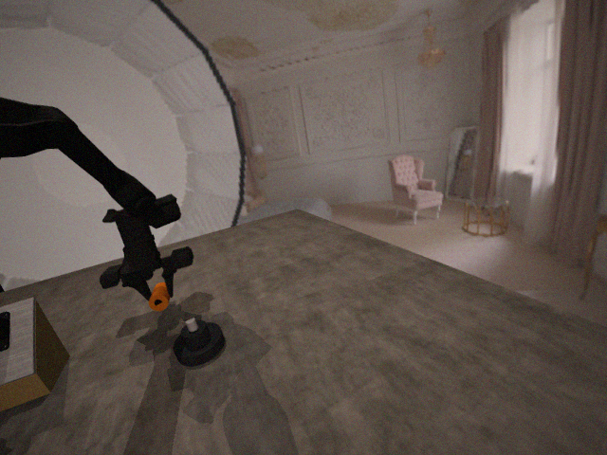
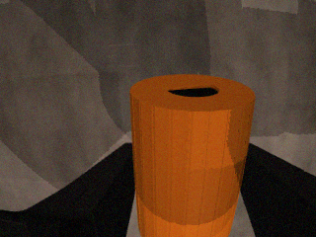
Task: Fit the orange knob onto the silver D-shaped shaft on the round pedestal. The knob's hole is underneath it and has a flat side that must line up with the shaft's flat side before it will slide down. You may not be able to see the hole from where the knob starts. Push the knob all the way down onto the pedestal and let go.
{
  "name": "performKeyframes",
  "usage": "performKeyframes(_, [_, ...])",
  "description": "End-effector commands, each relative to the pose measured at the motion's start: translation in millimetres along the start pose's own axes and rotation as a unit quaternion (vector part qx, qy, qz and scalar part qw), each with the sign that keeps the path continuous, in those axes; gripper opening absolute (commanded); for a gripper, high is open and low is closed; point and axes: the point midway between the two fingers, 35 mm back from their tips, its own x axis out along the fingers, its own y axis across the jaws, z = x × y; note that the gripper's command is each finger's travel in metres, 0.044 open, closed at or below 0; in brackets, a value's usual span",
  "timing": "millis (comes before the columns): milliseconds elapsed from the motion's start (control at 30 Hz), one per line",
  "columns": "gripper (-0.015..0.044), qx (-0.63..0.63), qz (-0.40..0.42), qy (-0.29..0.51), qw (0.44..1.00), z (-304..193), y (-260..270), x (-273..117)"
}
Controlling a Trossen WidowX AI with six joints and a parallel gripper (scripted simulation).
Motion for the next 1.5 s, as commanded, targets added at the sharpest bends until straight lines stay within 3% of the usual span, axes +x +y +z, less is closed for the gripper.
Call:
performKeyframes(0, [0.0179,0.072,-0.002,0.001,0.997,-0.3,-0.3,-0.3])
performKeyframes(233, [0.0179,0.181,-0.002,0.001,0.983,-0.3,-0.3,-0.3])
performKeyframes(833, [0.0179,0.184,-0.002,0.001,0.983,-0.2,-0.4,13.8])
performKeyframes(933, [0.0258,0.187,-0.003,0.003,0.982,-0.9,0.7,11.7])
performKeyframes(1467, [0.0260,0.187,-0.003,0.003,0.982,-0.9,0.7,11.7])
